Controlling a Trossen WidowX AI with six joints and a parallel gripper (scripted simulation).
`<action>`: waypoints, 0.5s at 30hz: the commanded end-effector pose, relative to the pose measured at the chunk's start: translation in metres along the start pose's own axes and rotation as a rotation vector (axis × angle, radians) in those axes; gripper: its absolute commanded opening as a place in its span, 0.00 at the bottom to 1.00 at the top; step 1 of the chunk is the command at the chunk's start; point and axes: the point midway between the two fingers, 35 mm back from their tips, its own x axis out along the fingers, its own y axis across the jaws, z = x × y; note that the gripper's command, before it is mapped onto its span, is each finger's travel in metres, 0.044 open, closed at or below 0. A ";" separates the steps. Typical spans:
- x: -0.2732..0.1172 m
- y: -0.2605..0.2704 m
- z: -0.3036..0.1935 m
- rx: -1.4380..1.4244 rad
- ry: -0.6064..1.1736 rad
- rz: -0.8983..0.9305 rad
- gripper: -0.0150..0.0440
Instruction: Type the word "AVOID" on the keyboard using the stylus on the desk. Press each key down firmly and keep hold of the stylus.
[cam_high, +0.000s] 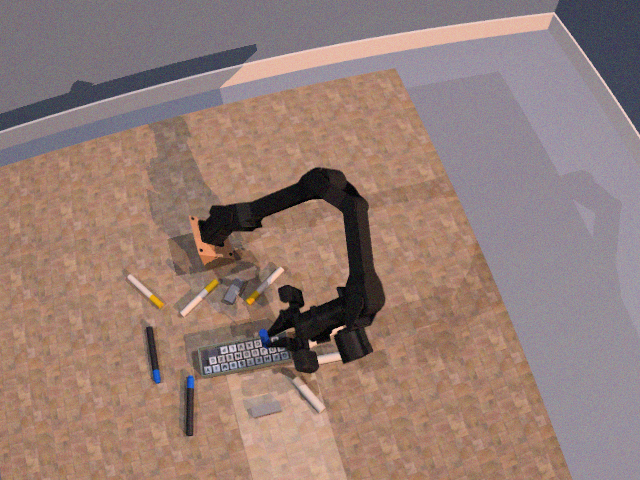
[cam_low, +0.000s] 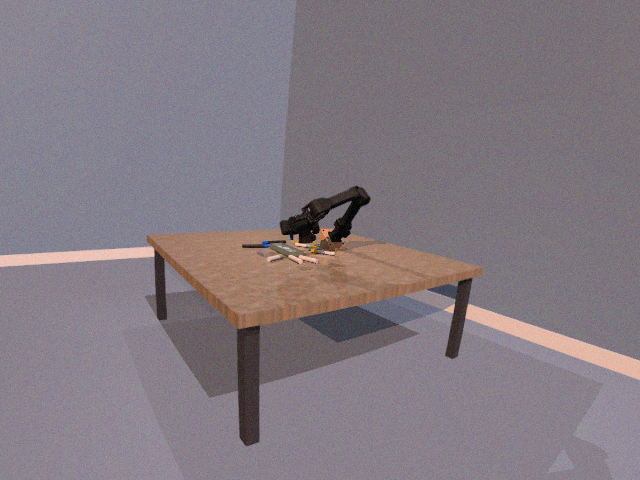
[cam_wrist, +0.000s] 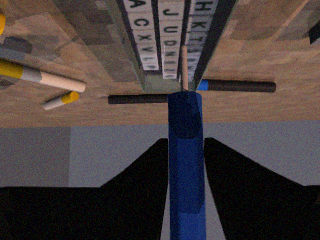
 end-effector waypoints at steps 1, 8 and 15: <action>0.022 -0.005 -0.013 0.003 0.006 0.012 0.25; 0.067 -0.014 -0.043 0.003 0.009 0.009 0.25; 0.106 -0.014 -0.070 0.003 0.016 0.009 0.25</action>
